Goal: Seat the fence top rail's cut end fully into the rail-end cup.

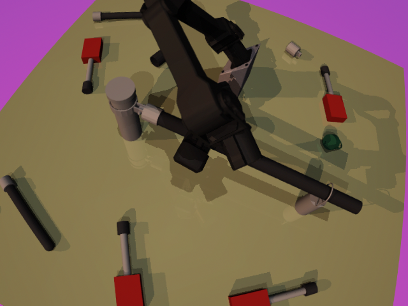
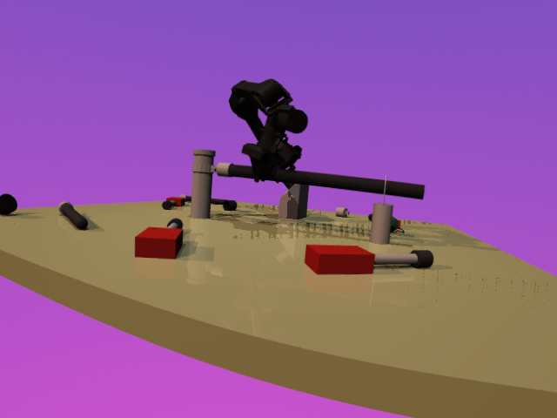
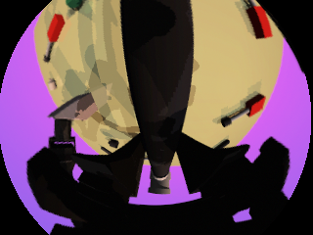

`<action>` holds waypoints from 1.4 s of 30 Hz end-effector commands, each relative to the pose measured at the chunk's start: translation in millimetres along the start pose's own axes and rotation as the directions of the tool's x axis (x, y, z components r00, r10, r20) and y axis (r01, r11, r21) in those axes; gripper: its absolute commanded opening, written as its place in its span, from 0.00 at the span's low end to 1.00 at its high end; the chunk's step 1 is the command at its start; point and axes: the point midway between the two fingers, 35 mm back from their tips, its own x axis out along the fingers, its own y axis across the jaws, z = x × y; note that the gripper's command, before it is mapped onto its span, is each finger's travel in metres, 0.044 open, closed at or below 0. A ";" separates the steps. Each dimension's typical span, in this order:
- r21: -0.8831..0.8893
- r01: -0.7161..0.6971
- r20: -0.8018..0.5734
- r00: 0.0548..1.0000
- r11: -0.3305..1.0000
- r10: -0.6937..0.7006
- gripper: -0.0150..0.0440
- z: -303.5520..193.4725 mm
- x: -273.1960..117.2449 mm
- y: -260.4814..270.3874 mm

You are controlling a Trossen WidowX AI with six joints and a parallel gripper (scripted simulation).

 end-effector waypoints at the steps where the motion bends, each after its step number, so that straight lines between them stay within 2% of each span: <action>1: 0.006 0.015 -0.004 1.000 1.000 -0.015 0.25 -5.6 -1.8 -2.0; 13: 0.000 0.000 0.000 1.000 1.000 0.000 0.25 -1.3 0.3 -0.1; 23: 0.000 0.001 0.001 1.000 1.000 -0.001 0.70 -0.8 -0.4 -0.1; 30: -0.014 0.036 0.028 0.999 0.999 -0.036 1.00 13.6 -25.0 2.8; 38: -0.024 0.080 0.058 0.995 0.997 -0.078 1.00 24.1 -48.8 6.9; 42: -0.023 0.140 0.114 0.984 0.990 -0.137 1.00 22.7 -77.6 12.1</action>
